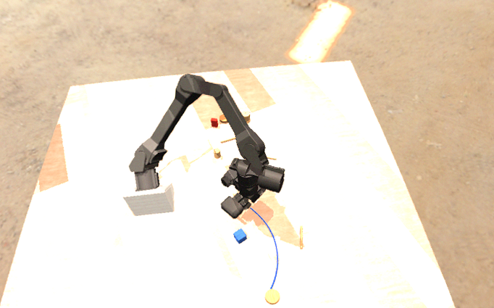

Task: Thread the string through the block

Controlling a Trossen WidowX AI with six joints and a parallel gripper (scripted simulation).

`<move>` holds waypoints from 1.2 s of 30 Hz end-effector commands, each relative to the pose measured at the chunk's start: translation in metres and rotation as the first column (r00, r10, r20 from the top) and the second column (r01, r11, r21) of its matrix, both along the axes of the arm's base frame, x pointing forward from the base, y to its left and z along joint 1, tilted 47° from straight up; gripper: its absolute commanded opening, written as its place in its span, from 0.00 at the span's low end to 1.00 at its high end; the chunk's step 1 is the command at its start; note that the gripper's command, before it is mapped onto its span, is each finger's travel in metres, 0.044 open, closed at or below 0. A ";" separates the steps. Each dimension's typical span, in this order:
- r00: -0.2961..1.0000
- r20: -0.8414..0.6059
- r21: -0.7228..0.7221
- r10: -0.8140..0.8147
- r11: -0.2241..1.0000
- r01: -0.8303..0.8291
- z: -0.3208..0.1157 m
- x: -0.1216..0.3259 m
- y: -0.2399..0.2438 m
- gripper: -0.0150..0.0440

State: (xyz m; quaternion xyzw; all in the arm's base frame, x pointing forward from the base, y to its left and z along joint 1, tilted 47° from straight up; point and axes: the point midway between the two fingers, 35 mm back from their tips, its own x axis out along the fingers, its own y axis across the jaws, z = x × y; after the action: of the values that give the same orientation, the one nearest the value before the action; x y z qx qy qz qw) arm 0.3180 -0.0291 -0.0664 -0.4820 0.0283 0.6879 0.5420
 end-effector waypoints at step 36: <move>1.000 -0.010 0.005 0.003 1.000 -0.003 -0.004 -0.003 0.004 0.25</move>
State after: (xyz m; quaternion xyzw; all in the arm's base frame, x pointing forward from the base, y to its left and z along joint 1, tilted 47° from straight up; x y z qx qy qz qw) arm 0.3141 -0.0224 -0.0723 -0.4746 0.0294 0.6918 0.5434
